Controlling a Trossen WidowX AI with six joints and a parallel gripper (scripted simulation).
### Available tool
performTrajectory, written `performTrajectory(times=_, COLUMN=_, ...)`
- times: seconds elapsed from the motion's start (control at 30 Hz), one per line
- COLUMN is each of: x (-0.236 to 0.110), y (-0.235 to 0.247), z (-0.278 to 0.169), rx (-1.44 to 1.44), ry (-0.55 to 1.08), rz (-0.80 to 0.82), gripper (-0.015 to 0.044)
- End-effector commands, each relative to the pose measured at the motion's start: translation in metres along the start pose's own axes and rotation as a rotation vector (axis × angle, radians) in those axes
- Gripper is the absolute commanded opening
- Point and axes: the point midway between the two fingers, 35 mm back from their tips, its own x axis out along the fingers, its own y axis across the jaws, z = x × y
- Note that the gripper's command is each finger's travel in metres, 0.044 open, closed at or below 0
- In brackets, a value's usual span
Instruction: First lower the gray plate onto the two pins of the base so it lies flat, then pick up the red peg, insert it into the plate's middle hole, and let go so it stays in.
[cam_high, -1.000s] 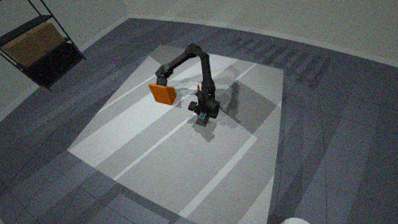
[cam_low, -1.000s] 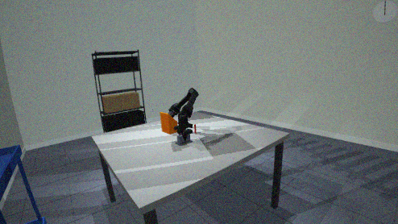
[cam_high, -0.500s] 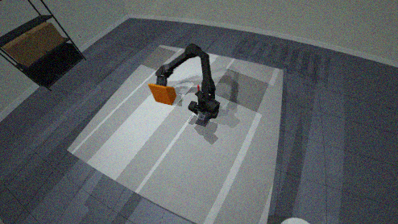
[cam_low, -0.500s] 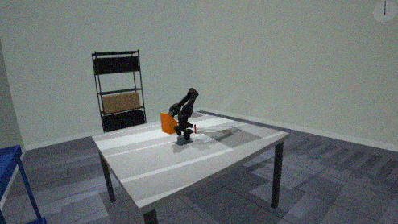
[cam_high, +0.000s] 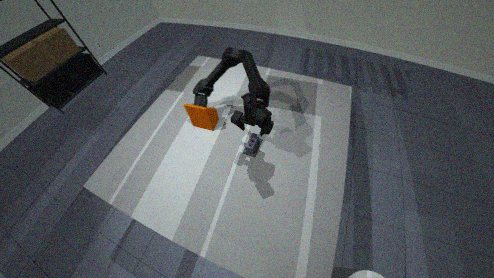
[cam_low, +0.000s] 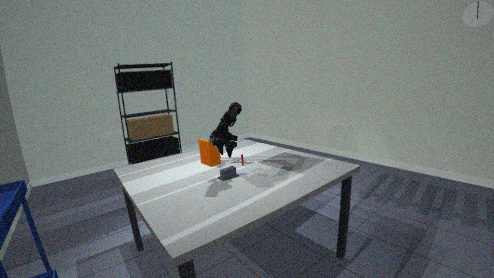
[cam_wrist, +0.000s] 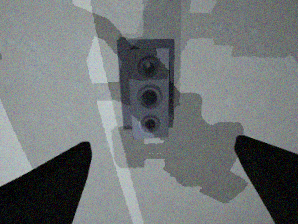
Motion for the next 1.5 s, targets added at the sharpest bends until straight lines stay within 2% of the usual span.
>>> performTrajectory(times=0.0, x=-0.003, y=0.001, z=0.008, rx=0.046, ry=0.001, rz=0.015, gripper=0.0440)
performTrajectory(times=0.5, x=-0.013, y=0.050, z=0.121, rx=1.317, ry=0.011, rz=0.010, gripper=0.0440)
performTrajectory(times=1.37, x=-0.002, y=0.127, z=0.199, rx=2.551, ry=0.026, rz=0.021, gripper=0.0440)
performTrajectory(times=1.47, x=-0.002, y=0.130, z=0.201, rx=2.602, ry=0.026, rz=0.022, gripper=0.0440)
